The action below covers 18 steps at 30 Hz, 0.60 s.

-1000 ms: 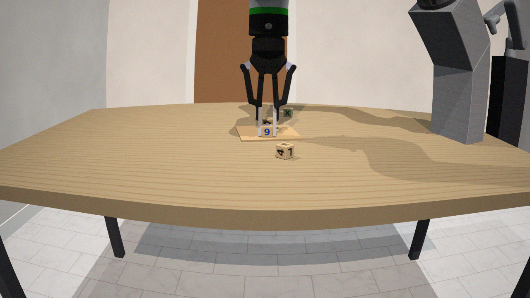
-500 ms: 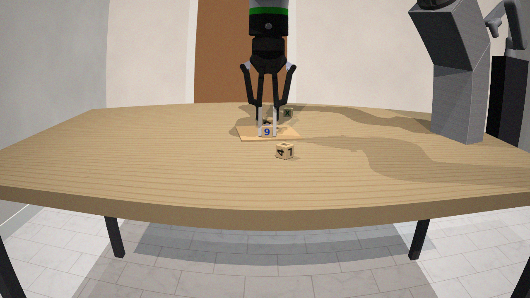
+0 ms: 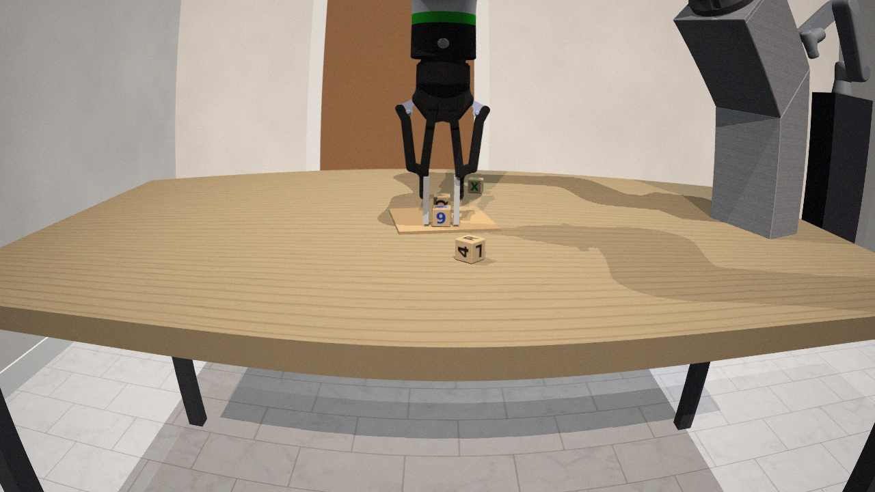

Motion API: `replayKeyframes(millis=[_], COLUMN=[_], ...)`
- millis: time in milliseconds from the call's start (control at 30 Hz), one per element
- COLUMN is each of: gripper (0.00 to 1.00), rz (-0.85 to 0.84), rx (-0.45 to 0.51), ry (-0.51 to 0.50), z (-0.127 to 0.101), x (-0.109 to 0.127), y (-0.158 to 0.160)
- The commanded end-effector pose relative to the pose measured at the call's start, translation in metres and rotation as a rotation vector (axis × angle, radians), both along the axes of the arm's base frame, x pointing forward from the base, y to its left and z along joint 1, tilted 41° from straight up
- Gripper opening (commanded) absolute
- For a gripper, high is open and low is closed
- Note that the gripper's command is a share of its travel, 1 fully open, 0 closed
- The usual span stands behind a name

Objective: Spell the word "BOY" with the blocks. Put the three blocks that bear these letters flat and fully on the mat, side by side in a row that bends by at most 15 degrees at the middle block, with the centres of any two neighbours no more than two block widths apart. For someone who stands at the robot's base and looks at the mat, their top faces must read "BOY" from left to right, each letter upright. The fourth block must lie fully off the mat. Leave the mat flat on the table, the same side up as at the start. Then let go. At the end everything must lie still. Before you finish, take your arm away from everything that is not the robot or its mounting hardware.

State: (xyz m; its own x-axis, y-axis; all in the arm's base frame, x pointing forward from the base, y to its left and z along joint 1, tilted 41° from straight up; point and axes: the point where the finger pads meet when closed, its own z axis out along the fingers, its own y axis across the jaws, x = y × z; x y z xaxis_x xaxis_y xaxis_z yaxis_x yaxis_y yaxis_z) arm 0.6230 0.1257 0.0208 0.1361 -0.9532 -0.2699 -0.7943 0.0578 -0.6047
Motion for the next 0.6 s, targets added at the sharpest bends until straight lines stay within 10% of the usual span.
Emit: replayKeyframes(millis=[0,567], gripper=[0.22,0.25], rz=[0.000,0.000], rx=[0.000,0.000], ry=[0.000,0.000], z=[0.0001,0.0026], x=[0.0001,-0.0019], y=[-0.0001,-0.0011])
